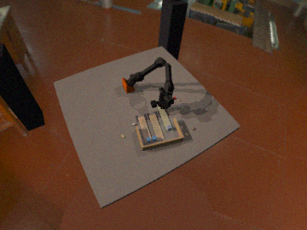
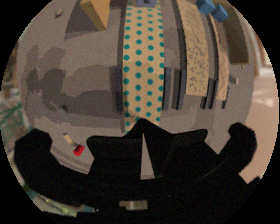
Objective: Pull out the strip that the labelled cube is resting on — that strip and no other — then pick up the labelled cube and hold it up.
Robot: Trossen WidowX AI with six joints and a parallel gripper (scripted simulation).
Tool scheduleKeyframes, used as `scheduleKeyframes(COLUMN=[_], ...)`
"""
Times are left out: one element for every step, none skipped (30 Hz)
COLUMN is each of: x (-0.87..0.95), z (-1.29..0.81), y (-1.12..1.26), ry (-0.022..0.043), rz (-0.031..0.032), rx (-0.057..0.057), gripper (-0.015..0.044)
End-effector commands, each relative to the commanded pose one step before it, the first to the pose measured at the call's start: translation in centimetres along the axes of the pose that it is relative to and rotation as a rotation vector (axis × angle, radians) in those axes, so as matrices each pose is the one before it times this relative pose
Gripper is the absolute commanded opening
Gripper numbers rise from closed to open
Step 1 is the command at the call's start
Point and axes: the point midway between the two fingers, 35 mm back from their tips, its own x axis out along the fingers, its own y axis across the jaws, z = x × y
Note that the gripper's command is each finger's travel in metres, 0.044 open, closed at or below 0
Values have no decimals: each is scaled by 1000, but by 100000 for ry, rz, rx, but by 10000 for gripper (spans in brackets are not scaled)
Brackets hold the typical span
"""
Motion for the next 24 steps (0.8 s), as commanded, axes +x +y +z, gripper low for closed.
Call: scheduleKeyframes(x=[473, 2, 2, 1, 2, 1, 2, 1, 1, 1, 1, 1, 1, 1, 1, 1, 1, 1, 1, 1, 1, 1, 1, 1], z=[-1092, -156, -157, -155, -156, -155, -156, -155, -156, -155, -156, -154, -155, -154, -155, -153, -154, -153, -154, -152, -153, -151, -153, -152], y=[-157, -3, -4, -3, -4, -3, -4, -3, -4, -3, -4, -3, -4, -3, -4, -3, -4, -3, -4, -3, -4, -3, -4, -3], ry=[1800, 5, 5, 5, 5, 5, 5, 5, 5, 5, 5, 5, 5, 5, 5, 5, 5, 5, 5, 5, 5, 5, 5, 5], rz=[-598, 0, 0, 0, 0, 0, 0, 0, 0, 0, 0, 0, 0, 0, 0, 0, 0, 0, 0, 0, 0, 0, 0, 0], rx=[852, 5, 5, 5, 5, 5, 5, 5, 5, 5, 5, 5, 5, 5, 5, 5, 5, 5, 5, 5, 5, 5, 5, 5], gripper=[0, 0, 0, 0, 0, 0, 0, 0, 0, 0, 0, 0, 0, 0, 0, 0, 0, 0, 0, 0, 0, 0, 0, 0])
